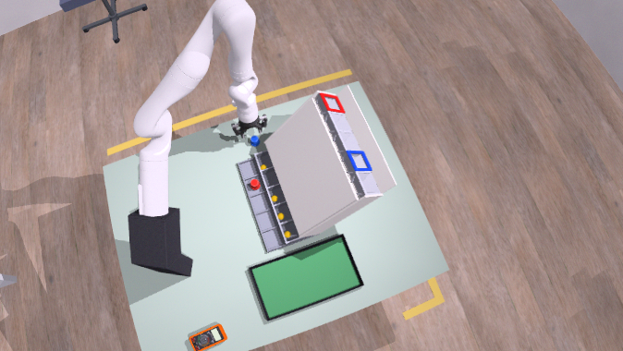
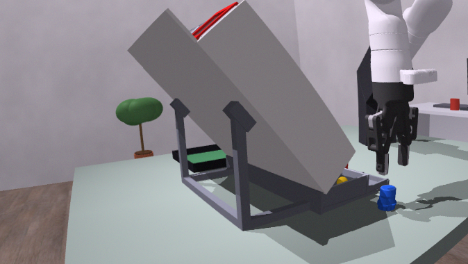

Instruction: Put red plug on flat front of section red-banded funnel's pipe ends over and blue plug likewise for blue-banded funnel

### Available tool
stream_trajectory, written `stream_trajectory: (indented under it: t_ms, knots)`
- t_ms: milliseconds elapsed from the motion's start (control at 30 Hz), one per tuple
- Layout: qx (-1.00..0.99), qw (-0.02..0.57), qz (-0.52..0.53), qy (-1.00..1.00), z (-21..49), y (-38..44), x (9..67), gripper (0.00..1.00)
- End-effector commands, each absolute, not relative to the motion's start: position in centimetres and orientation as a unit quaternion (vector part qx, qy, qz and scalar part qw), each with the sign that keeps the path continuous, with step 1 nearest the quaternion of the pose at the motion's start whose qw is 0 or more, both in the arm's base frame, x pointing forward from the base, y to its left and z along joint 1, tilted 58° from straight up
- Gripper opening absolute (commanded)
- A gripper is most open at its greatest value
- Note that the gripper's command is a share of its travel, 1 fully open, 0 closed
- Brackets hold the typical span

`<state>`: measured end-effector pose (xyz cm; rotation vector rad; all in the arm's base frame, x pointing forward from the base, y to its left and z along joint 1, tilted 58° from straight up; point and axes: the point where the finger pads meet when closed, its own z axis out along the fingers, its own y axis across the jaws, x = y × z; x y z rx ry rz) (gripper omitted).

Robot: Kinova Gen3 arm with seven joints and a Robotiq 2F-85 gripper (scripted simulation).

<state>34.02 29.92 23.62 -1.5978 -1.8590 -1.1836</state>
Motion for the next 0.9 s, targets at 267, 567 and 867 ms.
stream_trajectory:
  t_ms: [267,567,867]
  knots:
    - [-0.57,0.199,-0.443,-0.662,21.6,32.7,35.6,0.7]
    - [-0.57,0.199,-0.443,-0.662,21.6,32.7,35.6,0.7]
    - [-0.57,0.198,-0.443,-0.663,20.2,34.8,36.2,0.7]
